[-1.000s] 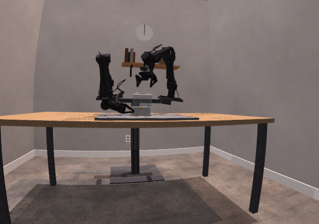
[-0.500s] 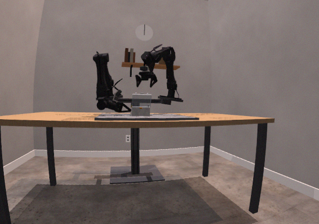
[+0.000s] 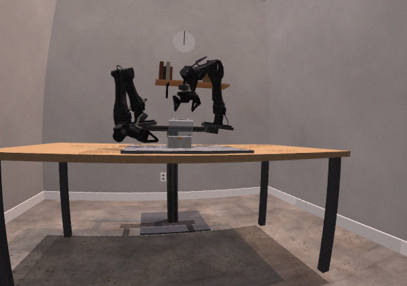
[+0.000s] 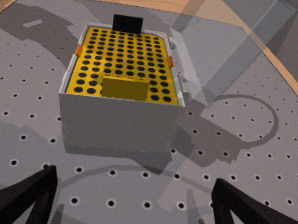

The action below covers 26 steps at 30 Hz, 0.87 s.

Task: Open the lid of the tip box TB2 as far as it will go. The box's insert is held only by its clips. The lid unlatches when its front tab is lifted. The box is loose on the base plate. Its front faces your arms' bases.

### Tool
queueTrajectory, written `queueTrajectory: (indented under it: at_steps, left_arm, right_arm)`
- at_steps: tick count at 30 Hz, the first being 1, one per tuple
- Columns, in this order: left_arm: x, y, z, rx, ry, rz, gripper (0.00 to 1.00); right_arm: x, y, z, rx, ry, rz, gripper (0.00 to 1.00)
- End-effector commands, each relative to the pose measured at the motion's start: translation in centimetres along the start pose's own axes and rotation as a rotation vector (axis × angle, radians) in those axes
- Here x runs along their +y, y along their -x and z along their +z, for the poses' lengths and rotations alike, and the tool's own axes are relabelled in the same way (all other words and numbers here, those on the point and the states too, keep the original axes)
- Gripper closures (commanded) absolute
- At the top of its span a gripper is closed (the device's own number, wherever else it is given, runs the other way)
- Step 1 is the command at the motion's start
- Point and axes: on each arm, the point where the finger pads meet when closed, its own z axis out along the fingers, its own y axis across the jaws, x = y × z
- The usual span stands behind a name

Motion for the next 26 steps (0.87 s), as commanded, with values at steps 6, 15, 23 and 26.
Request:
queueTrajectory:
  at_steps: [6, 15, 23, 26]
  left_arm:
    - [-0.18, 1.40, -1.22, -0.052, -0.011, 0.003, 0.00]
    - [-0.18, 1.40, -1.22, -0.052, -0.011, 0.003, 0.00]
    - [-0.18, 1.40, -1.22, -0.052, -0.011, 0.003, 0.00]
    - [-0.18, 1.40, -1.22, -0.052, -0.011, 0.003, 0.00]
  right_arm:
    - [0.51, 0.85, 0.30, -0.019, 0.038, -0.022, 0.00]
    - [0.48, 0.82, 0.25, -0.018, 0.037, -0.021, 0.00]
    - [0.48, 0.82, 0.25, -0.018, 0.037, -0.021, 0.00]
    - [0.48, 0.82, 0.25, -0.018, 0.037, -0.021, 0.00]
